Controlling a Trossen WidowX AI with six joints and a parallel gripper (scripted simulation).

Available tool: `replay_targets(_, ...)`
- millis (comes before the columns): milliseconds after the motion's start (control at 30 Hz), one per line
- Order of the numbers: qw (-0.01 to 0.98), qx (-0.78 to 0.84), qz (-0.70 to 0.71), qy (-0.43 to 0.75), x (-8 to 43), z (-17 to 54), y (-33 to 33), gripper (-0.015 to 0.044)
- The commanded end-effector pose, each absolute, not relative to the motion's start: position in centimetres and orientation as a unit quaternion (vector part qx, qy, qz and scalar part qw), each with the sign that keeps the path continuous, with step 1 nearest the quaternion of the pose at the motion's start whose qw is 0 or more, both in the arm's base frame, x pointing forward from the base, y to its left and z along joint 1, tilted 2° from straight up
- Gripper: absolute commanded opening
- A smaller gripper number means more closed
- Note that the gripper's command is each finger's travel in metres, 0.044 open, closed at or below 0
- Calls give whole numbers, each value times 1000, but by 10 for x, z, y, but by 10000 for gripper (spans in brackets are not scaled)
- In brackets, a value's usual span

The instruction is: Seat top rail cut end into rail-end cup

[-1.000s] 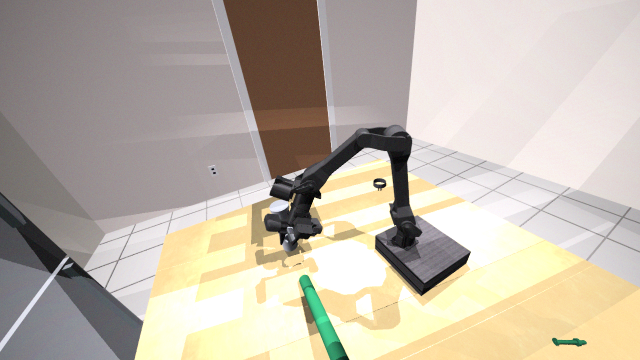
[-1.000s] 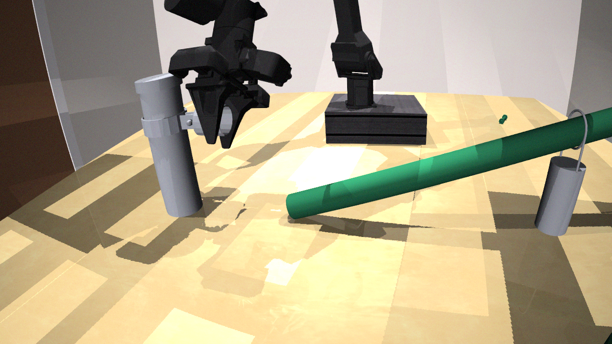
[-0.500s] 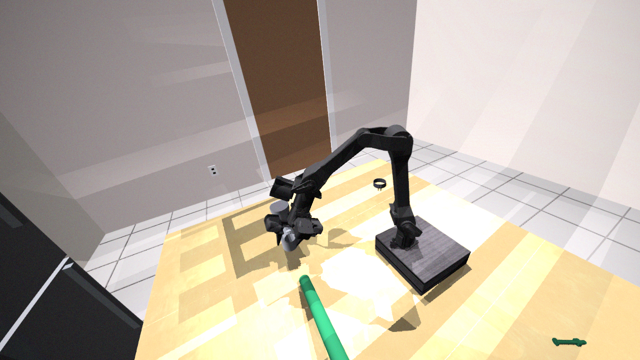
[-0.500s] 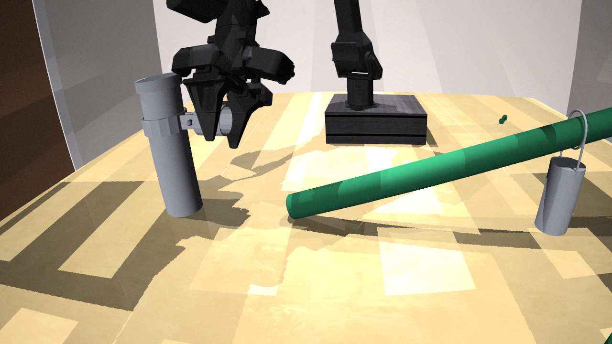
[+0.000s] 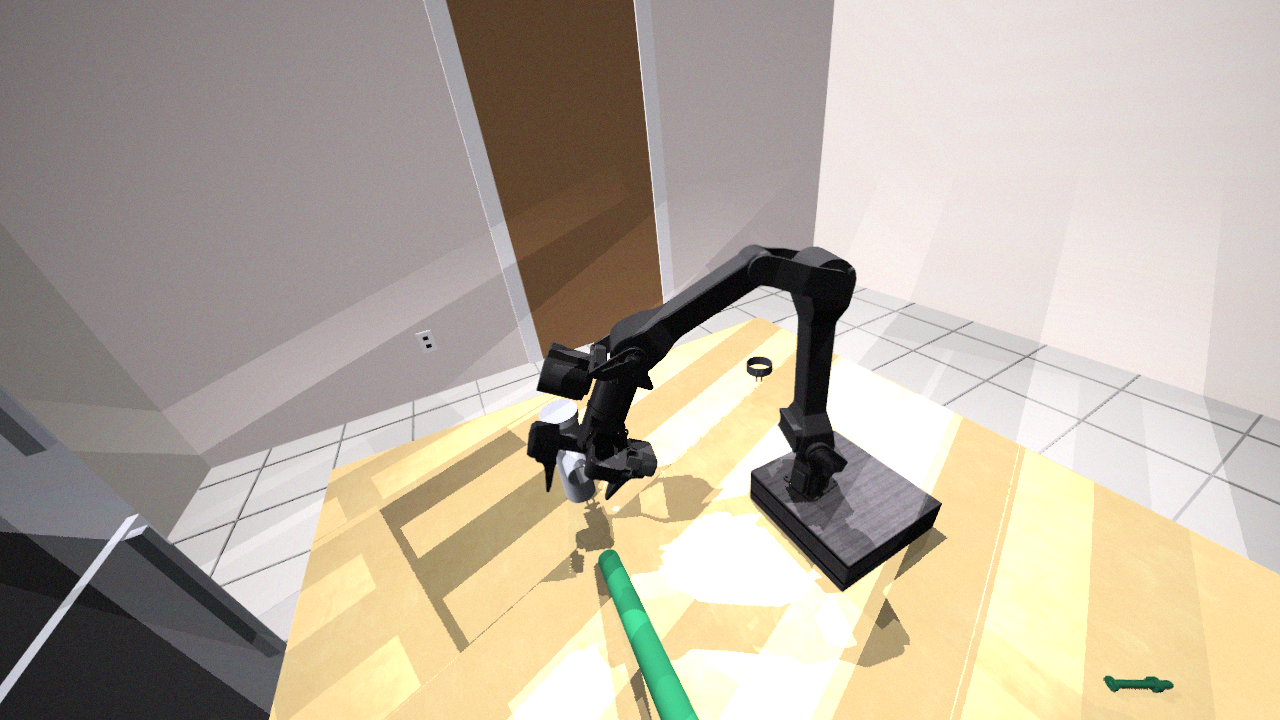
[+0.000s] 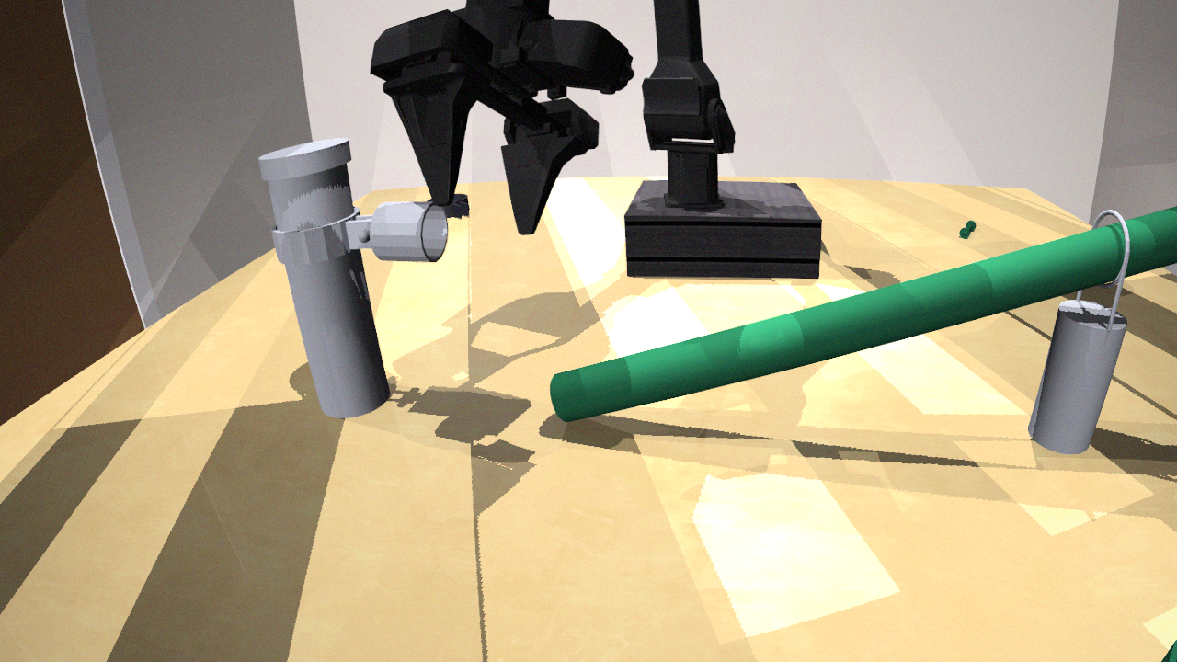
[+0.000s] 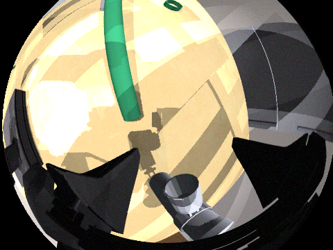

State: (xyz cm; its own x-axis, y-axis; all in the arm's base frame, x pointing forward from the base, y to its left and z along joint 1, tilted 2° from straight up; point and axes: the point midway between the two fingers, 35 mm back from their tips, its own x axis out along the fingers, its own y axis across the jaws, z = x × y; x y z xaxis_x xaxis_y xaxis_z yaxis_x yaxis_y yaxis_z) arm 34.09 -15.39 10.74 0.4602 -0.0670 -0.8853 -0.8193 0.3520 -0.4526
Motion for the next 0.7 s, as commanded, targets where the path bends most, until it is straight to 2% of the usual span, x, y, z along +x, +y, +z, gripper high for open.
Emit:
replay_targets(0, 749, -420, 214, 465, 349, 129, -134, 440)
replay_targets(233, 838, -190, 77, 506, 350, 165, -89, 440)
replay_targets(433, 860, 15, -43, 508, 344, 194, -53, 440)
replay_targets(667, 860, 38, -56, 507, 342, 198, -49, 440)
